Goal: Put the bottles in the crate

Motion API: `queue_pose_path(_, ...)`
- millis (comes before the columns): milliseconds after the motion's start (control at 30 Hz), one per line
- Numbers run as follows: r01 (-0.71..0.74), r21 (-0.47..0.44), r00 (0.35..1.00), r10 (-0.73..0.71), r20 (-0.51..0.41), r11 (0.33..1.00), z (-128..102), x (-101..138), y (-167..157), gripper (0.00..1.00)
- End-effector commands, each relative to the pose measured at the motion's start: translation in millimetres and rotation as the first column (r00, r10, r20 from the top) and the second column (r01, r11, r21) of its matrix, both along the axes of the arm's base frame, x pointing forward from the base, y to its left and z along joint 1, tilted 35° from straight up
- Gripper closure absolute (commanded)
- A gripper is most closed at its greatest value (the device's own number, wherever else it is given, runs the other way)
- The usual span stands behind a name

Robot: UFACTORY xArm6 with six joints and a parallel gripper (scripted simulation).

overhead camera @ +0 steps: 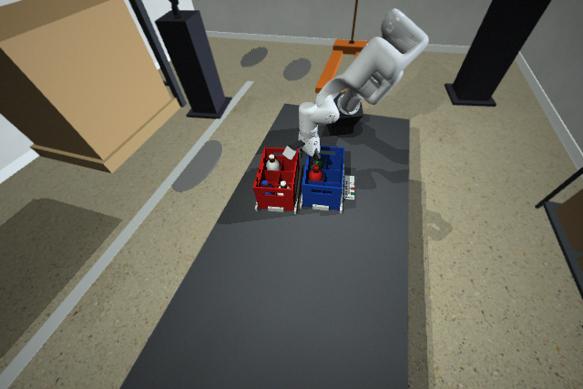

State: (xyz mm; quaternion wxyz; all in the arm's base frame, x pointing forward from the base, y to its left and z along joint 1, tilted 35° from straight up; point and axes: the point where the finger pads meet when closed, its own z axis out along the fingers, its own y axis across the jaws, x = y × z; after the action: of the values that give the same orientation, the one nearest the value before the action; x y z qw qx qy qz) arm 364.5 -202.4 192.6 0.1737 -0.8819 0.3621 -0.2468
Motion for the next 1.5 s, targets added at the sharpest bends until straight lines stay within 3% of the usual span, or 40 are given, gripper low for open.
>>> queue_pose_path(0,-0.001,0.000,1.000,0.001,0.001,1.000,6,14,-18,0.35)
queue_pose_path(933,-0.001,-0.001,1.000,0.001,0.002,1.000,38,82,-113,0.35)
queue_pose_path(1467,-0.001,-0.001,1.000,0.001,0.002,1.000,36,84,-113,0.35)
